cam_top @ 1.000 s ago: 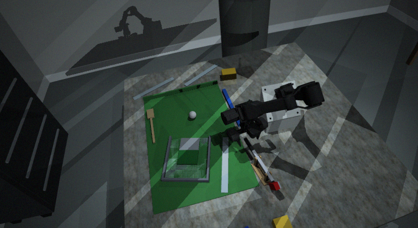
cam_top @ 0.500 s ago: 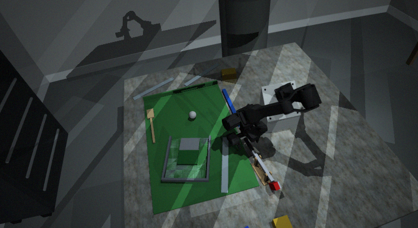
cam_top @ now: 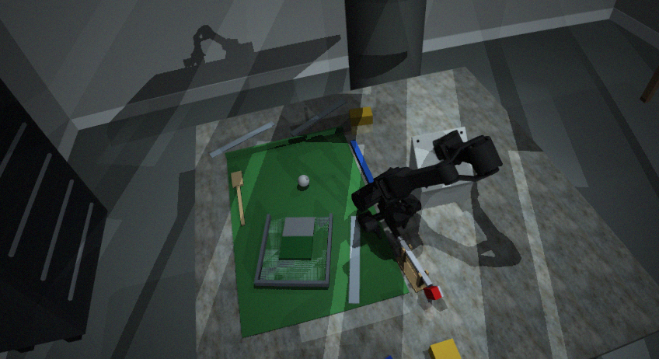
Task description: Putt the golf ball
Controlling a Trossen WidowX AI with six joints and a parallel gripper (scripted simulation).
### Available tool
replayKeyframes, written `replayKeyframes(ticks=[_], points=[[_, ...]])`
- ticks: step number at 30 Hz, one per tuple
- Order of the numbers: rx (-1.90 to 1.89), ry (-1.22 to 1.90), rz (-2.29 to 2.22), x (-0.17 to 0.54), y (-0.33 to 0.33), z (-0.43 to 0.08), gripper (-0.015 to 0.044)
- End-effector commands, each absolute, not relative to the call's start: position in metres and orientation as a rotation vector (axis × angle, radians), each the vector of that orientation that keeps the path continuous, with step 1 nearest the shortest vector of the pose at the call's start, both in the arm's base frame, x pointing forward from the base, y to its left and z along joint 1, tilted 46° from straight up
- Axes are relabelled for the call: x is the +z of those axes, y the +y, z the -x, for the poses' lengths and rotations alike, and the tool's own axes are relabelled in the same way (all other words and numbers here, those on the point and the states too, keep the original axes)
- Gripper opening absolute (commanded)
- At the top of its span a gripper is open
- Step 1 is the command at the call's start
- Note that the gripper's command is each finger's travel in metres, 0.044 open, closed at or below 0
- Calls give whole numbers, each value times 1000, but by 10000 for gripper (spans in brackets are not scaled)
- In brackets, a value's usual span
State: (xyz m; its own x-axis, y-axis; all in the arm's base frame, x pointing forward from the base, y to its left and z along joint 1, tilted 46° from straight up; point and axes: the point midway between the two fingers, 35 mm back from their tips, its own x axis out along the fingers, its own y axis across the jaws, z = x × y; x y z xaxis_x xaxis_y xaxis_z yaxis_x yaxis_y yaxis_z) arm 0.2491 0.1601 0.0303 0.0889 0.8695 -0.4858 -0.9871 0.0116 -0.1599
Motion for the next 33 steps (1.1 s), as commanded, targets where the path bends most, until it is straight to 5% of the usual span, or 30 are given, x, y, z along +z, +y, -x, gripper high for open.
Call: replayKeyframes(ticks=[1, 11, 18, 33], points=[[1477, 277, 523, 31, 160, -250, 309], [1477, 277, 523, 31, 160, -250, 46], [1477, 277, 524, 31, 159, -250, 0], [1477, 297, 539, 59, 121, -249, 0]])
